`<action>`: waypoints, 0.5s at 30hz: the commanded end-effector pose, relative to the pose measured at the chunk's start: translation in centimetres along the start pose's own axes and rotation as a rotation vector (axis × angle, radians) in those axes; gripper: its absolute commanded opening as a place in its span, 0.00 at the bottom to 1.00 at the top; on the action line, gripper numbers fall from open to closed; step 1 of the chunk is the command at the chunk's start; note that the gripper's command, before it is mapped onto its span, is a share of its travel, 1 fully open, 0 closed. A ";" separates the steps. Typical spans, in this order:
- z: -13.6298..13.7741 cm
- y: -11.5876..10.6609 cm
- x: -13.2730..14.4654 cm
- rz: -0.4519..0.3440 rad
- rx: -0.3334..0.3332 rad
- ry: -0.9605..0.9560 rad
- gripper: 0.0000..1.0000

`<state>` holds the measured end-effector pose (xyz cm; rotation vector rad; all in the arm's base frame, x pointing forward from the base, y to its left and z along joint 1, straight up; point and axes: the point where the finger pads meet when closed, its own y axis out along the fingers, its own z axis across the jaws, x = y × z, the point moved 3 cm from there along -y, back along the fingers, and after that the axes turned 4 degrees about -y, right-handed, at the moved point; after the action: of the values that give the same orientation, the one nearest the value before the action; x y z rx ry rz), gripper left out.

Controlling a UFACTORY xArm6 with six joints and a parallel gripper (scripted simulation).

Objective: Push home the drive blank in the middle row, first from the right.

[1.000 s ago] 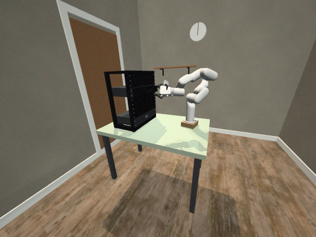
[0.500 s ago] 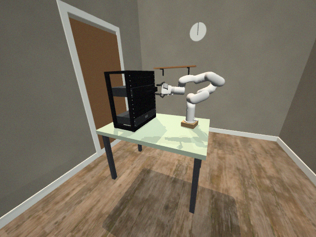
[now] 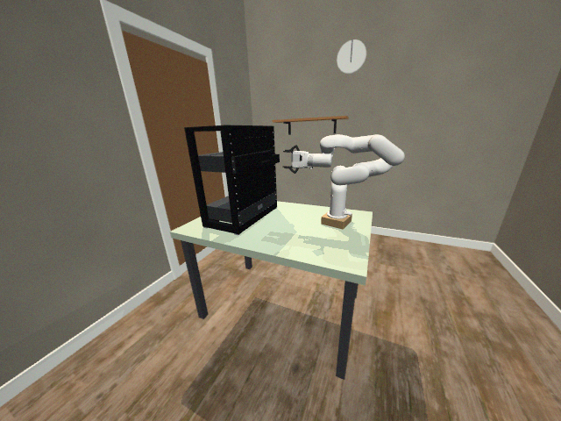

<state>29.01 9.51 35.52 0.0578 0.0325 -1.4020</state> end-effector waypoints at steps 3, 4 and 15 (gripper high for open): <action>0.0 -0.8 1.6 -0.041 -0.010 -0.060 1.00; -0.1 -0.9 1.8 -0.047 -0.011 -0.070 1.00; -0.3 -1.3 3.1 -0.085 -0.021 -0.125 1.00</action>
<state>28.28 6.51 34.93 -0.0436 -0.0472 -1.4802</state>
